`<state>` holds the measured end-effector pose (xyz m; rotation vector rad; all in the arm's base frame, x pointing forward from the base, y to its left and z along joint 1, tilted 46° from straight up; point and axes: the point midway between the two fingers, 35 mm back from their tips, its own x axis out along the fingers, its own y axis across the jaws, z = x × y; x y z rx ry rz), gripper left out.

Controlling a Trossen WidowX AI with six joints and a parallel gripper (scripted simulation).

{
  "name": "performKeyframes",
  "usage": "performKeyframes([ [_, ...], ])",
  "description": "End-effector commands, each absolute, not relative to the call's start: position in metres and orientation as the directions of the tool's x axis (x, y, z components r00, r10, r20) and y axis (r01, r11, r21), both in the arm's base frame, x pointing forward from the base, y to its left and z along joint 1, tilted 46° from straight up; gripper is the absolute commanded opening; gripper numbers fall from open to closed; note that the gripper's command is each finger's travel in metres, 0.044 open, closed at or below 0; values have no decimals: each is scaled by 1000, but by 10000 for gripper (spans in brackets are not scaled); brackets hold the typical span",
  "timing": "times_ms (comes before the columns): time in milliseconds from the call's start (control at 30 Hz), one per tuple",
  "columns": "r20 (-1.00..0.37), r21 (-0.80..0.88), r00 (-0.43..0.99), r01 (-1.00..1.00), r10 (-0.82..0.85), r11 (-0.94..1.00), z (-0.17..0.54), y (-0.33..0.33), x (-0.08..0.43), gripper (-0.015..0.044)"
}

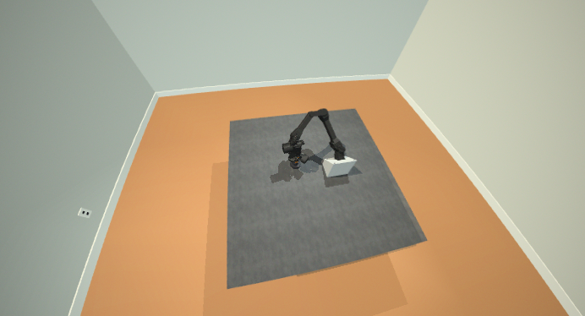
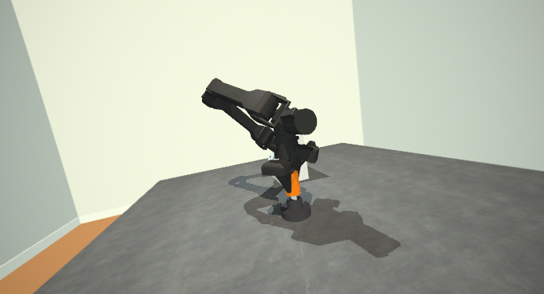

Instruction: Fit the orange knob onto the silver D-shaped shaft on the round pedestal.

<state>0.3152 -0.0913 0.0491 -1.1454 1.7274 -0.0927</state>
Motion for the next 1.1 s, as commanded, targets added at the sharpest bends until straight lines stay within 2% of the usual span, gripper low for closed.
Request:
performKeyframes([
  [0,-693,-545,-29,-634,-721,549,49,-92,316,0],
  [400,-693,-549,-29,-626,-721,553,51,-89,316,0],
  [633,-693,-631,-29,-459,-721,625,50,-89,315,0],
  [1067,-693,-631,-29,-459,-721,625,50,-91,317,0],
])
